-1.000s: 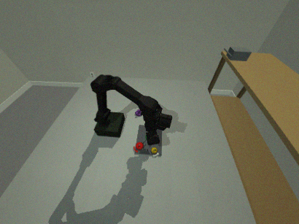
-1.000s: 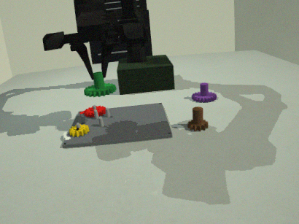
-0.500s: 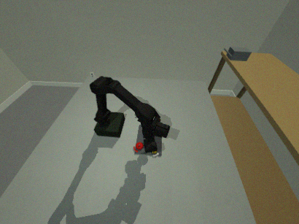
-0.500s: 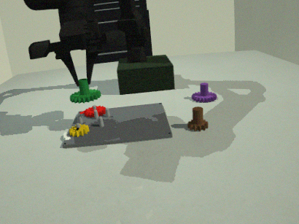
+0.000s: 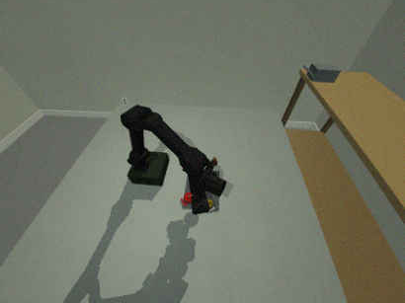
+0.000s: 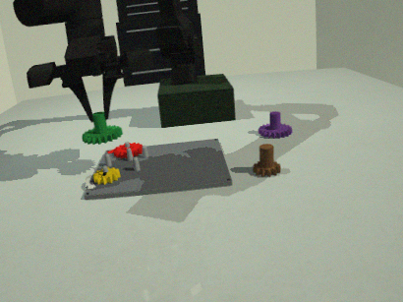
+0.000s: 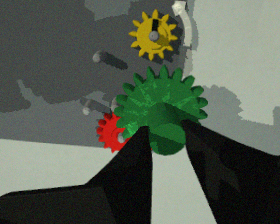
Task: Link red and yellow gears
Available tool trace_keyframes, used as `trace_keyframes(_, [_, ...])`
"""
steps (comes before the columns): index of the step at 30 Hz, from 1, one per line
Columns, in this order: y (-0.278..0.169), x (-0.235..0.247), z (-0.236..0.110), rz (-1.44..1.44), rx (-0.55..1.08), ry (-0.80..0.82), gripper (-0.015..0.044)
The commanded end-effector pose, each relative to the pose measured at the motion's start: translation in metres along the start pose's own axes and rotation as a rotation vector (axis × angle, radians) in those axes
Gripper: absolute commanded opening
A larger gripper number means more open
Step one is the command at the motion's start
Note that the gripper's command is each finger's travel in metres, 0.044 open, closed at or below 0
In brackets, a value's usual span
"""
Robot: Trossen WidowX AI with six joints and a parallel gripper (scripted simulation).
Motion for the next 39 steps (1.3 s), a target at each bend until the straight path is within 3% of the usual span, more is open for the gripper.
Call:
trace_keyframes(1, [0.000, 0.001, -0.001, -0.007, 0.000, 0.005, 0.0000])
trace_keyframes(20, [0.000, 0.001, 0.000, -0.018, 0.000, 0.005, 0.0000])
trace_keyframes(39, [0.000, 0.000, 0.027, -0.112, 0.000, 0.005, 0.0000])
Point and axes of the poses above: the point midway between the two fingers, 35 mm back from their tips, its own z axis out along the fingers, its own x axis across the jaws, y = z × x, the point moved 6 cm from there along -z, back along the fingers, and after that the axes turned 15 degrees about z, right-handed, at the moved point
